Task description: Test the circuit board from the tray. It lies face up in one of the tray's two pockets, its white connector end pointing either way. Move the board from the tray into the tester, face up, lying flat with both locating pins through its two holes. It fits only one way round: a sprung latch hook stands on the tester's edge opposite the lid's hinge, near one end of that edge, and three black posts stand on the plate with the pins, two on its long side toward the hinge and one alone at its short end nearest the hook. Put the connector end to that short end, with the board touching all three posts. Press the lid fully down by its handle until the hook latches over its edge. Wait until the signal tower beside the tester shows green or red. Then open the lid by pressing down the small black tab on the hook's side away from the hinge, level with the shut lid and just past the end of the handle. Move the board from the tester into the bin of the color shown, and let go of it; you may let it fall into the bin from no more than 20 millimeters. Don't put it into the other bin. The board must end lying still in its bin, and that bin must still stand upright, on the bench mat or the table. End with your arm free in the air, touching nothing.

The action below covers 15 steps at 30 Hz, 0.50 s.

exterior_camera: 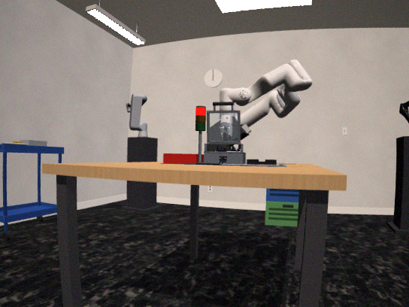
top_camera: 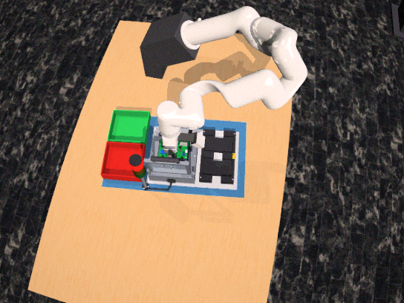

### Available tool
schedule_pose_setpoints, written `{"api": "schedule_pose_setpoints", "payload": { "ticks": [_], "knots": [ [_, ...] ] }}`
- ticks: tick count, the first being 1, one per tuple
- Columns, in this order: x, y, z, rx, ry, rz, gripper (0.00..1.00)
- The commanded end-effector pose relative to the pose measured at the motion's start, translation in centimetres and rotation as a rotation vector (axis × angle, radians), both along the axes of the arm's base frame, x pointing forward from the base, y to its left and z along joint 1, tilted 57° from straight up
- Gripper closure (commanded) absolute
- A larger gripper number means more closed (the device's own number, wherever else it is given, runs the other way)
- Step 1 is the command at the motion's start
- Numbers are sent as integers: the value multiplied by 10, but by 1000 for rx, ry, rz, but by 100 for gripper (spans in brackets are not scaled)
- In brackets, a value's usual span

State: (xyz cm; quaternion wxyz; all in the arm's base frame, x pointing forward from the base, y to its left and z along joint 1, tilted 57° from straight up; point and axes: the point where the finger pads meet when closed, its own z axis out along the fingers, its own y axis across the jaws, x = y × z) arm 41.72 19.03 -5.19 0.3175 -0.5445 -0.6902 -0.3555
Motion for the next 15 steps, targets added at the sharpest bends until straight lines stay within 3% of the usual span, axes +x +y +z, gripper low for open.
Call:
{"api": "schedule_pose_setpoints", "payload": {
  "ticks": [1,15],
  "knots": [
    [1,-1,1,0,-2,-2,21],
    [1,-4,3,0,-2,-2,21]
  ]
}}
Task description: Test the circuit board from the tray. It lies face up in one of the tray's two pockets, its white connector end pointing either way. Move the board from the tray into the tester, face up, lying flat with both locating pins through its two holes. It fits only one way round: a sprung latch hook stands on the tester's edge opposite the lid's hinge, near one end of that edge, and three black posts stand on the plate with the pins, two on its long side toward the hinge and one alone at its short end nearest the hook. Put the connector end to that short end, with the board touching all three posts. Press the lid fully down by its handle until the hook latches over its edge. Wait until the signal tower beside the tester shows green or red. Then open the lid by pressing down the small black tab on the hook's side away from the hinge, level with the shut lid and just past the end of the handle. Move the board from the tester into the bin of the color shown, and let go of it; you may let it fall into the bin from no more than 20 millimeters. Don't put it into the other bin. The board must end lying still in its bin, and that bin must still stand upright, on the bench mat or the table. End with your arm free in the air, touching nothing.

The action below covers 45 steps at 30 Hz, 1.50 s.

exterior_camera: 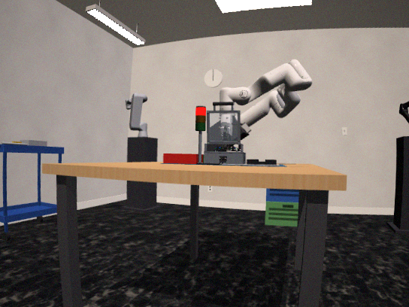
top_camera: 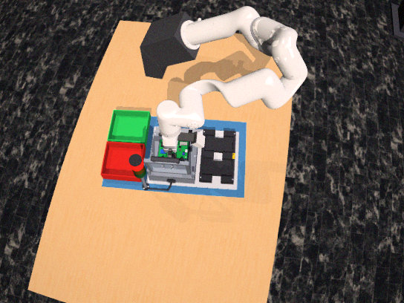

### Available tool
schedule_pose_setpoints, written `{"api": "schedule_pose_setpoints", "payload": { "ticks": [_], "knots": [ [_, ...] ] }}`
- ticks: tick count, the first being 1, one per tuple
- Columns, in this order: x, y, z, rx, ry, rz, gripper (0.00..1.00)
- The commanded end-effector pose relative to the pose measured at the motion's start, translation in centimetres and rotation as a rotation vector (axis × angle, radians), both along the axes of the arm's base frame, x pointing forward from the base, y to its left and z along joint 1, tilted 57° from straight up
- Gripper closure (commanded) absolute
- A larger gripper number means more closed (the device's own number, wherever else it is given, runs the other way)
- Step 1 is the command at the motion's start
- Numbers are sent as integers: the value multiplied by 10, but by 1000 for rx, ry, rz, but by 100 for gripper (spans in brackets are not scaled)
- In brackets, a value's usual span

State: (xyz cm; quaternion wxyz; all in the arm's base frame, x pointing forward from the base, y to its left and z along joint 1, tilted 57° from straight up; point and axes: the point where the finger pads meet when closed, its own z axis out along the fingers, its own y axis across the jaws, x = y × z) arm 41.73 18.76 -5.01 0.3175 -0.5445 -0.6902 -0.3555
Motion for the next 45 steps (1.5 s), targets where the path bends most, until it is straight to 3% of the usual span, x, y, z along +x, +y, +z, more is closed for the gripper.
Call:
{"api": "schedule_pose_setpoints", "payload": {
  "ticks": [1,45],
  "knots": [
    [1,-1,1,-1,-2,-2,21],
    [1,-10,6,-1,-2,-2,21]
  ]
}}
